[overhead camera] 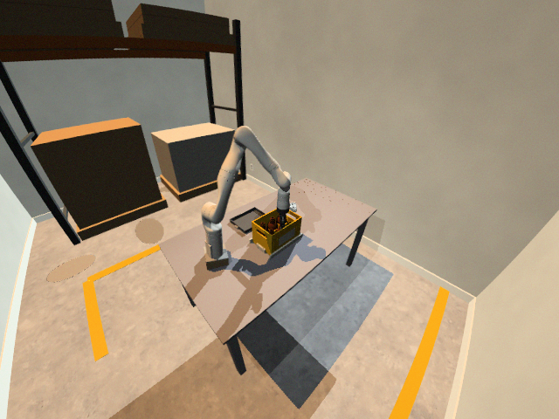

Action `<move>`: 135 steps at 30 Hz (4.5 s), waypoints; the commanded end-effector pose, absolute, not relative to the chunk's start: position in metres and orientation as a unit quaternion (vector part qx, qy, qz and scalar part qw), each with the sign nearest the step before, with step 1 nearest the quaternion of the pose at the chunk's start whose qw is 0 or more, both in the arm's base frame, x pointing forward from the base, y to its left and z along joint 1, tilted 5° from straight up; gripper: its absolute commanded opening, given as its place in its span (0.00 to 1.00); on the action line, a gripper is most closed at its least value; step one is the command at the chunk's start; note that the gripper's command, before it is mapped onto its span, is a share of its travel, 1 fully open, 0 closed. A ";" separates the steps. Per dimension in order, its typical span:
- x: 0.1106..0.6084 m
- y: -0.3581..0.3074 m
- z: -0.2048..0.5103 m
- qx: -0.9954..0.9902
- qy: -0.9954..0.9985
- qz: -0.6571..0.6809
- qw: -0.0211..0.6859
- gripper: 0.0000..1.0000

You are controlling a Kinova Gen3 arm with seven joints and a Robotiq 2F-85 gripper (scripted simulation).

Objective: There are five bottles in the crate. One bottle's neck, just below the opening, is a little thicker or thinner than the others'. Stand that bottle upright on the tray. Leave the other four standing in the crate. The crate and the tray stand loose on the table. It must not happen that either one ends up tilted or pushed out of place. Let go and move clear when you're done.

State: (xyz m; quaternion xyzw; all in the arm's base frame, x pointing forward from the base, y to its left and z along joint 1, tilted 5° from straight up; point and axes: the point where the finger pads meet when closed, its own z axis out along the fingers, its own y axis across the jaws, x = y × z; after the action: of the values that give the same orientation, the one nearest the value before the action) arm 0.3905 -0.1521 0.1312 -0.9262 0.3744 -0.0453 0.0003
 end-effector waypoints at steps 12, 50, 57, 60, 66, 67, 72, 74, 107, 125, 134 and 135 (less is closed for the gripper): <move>0.391 -0.152 0.132 -0.926 0.374 -0.046 0.000 0.00; 0.391 -0.152 0.132 -0.926 0.374 -0.046 0.000 0.00; 0.391 -0.152 0.132 -0.926 0.374 -0.046 0.000 0.00; 0.391 -0.152 0.132 -0.926 0.374 -0.046 0.000 0.00; 0.391 -0.152 0.132 -0.926 0.374 -0.046 0.000 0.00; 0.391 -0.152 0.132 -0.926 0.374 -0.046 0.000 0.00; 0.391 -0.152 0.132 -0.926 0.374 -0.046 0.000 0.64; 0.391 -0.152 0.132 -0.926 0.374 -0.046 0.000 0.64; 0.391 -0.152 0.133 -0.926 0.374 -0.046 0.000 0.64; 0.387 -0.151 0.174 -0.926 0.374 -0.046 0.000 0.64; 0.385 -0.150 0.198 -0.926 0.374 -0.046 0.000 0.64; 0.385 -0.150 0.201 -0.926 0.374 -0.046 0.000 0.64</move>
State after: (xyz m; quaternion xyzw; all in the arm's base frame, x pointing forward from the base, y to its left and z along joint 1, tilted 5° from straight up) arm 0.3805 -0.1531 0.1914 -0.9246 0.3789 -0.0386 -0.0038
